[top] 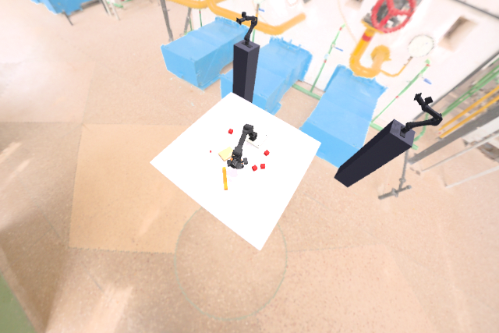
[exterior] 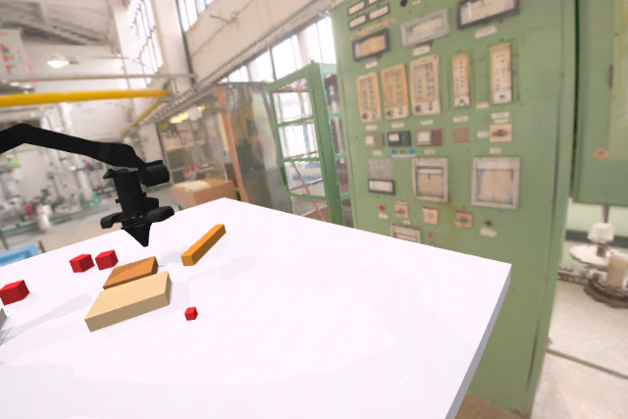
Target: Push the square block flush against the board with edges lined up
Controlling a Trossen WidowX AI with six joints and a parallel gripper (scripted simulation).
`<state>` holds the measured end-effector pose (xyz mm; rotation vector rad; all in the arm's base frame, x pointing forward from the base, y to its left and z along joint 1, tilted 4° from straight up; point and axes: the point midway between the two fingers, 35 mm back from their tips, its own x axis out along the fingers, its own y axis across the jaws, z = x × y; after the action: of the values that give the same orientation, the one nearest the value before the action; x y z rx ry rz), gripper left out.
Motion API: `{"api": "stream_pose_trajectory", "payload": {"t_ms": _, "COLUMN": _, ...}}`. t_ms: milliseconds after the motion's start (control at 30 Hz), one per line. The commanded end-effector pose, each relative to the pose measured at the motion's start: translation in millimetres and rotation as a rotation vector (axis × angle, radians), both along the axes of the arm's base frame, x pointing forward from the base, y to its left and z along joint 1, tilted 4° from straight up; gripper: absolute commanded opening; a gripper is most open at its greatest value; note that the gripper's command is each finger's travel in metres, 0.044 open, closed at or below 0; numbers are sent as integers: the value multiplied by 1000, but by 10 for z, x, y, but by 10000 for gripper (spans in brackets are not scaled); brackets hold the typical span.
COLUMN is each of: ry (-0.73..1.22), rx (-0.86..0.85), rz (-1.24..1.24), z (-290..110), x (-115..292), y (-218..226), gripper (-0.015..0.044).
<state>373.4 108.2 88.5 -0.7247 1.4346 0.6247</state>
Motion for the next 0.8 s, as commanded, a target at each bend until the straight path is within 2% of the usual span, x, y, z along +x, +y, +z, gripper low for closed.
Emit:
{"api": "stream_pose_trajectory", "payload": {"t_ms": 0, "ry": 0, "rx": -5, "rz": 145, "z": 8, "x": -87, "y": 81, "gripper": 0}}
{"api": "stream_pose_trajectory", "payload": {"t_ms": 333, "ry": 15, "rx": -25, "rz": 483, "z": -26, "x": -301, "y": 254, "gripper": 0}}
{"api": "stream_pose_trajectory", "payload": {"t_ms": 533, "ry": 16, "rx": -26, "rz": 505, "z": -29, "x": -316, "y": 265, "gripper": 0}}
{"api": "stream_pose_trajectory", "payload": {"t_ms": 600, "ry": 16, "rx": -26, "rz": 505, "z": -152, "x": -301, "y": 263, "gripper": 0}}
{"api": "stream_pose_trajectory", "payload": {"t_ms": 700, "ry": 16, "rx": -26, "rz": 505, "z": -549, "x": -285, "y": 242, "gripper": 0}}
{"api": "stream_pose_trajectory", "payload": {"t_ms": 767, "ry": 16, "rx": -26, "rz": 505, "z": -579, "x": -286, "y": 240, "gripper": 0}}
